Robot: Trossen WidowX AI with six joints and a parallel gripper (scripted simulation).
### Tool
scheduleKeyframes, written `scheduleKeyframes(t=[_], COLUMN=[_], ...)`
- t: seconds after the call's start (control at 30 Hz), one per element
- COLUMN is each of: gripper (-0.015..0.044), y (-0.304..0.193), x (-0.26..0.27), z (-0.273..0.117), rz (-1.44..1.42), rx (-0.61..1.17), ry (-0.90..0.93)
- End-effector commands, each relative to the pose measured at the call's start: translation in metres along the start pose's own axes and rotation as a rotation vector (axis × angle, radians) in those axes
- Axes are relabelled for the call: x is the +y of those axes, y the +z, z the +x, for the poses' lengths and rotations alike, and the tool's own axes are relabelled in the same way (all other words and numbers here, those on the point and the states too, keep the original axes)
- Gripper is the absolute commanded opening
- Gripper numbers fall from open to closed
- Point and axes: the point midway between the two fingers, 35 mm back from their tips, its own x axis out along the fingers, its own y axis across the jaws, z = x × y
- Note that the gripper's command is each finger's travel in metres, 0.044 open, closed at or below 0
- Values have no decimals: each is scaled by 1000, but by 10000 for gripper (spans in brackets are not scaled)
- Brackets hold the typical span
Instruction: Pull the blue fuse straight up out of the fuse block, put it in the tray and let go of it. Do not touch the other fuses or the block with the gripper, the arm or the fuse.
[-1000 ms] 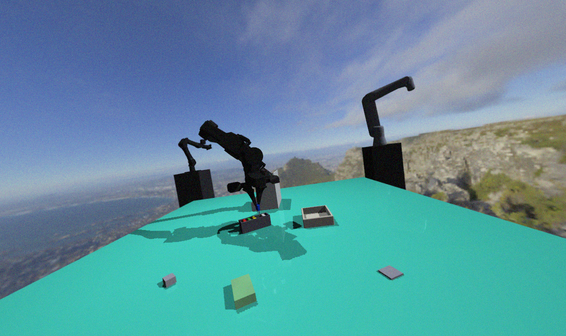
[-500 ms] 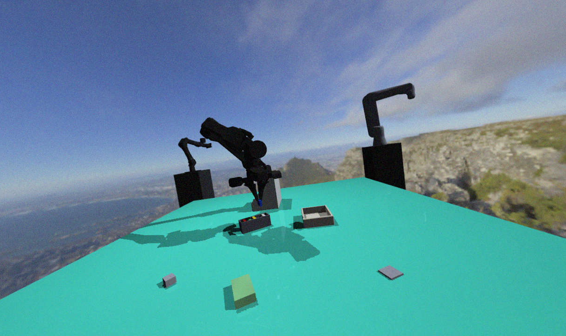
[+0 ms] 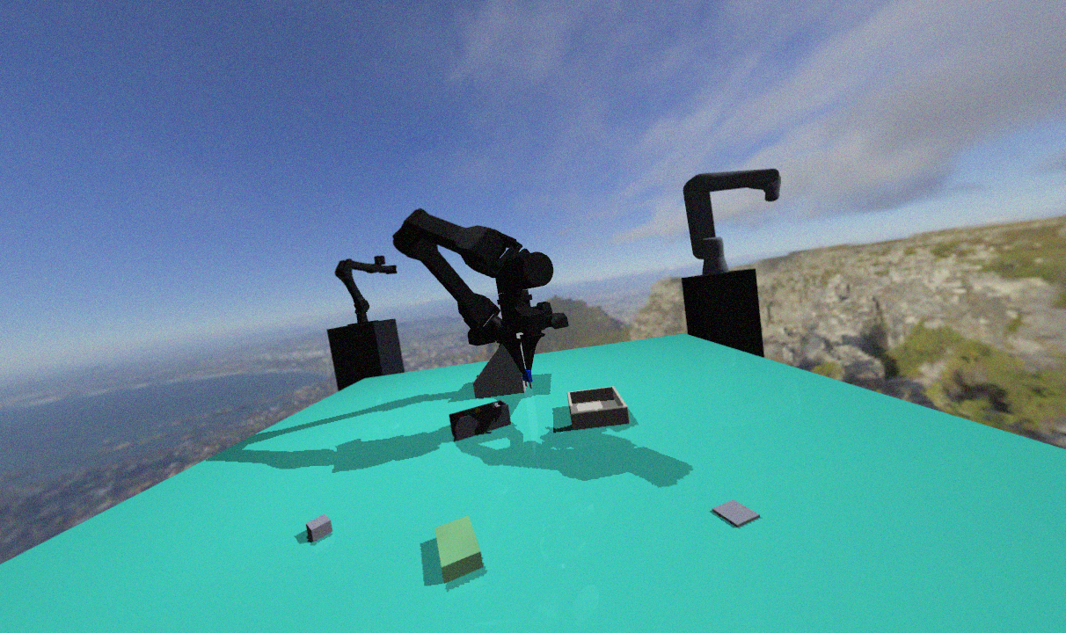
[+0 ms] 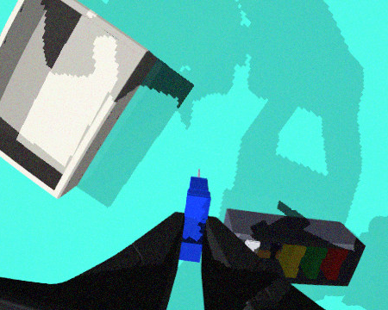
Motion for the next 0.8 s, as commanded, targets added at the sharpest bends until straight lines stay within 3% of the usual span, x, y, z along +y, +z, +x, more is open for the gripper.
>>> scheduleKeyframes(t=[0.0, 0.6, 0.77], gripper=[0, 0, 0], y=[11, 42, 42], x=[21, 115, 119], z=[0, 7, 8], rz=[-1, 5, 5], rx=[3, 9, 9], ry=[6, -1, -2])
